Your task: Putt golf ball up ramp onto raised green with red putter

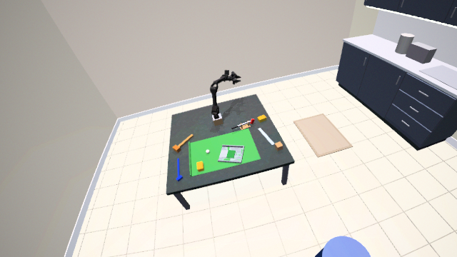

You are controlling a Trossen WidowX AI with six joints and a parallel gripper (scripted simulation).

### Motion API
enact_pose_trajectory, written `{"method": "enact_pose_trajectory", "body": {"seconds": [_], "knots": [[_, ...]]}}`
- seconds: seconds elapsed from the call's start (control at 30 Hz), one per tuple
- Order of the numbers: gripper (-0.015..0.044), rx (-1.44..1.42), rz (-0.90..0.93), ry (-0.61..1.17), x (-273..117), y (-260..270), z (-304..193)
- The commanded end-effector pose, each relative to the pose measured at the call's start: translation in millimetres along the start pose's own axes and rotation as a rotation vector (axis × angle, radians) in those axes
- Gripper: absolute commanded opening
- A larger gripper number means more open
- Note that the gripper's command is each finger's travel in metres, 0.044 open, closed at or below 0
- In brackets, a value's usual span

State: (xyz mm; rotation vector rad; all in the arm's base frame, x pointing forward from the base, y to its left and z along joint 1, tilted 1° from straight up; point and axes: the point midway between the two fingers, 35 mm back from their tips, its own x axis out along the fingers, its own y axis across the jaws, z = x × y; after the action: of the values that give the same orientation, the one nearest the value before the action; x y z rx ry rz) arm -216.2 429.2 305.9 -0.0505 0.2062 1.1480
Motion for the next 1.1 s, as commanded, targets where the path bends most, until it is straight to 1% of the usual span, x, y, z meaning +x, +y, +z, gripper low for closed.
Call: {"method": "enact_pose_trajectory", "body": {"seconds": [0.0, 0.03, 0.17, 0.33, 0.43, 0.57, 0.7, 0.8, 0.93, 1.07], "knots": [[0.0426, -0.008, -0.003, 0.003, 2.6, -1.9, -0.5], [0.044, -0.032, -0.013, 0.013, 10.1, -7.5, -2.2], [0.044, -0.203, -0.081, 0.104, 63.3, -56.6, -16.1], [0.044, -0.373, -0.142, 0.235, 111.4, -122.4, -34.9], [0.044, -0.464, -0.17, 0.332, 134.3, -168.8, -48.5], [0.044, -0.562, -0.189, 0.472, 154.1, -233.1, -68.4], [0.044, -0.632, -0.187, 0.62, 161.6, -298.9, -90.5], [0.044, -0.665, -0.17, 0.735, 158.7, -348.1, -108.6], [0.044, -0.678, -0.125, 0.882, 143.5, -410.5, -134.3], [0.044, -0.654, -0.053, 1.015, 115.8, -467.3, -161.4]]}}
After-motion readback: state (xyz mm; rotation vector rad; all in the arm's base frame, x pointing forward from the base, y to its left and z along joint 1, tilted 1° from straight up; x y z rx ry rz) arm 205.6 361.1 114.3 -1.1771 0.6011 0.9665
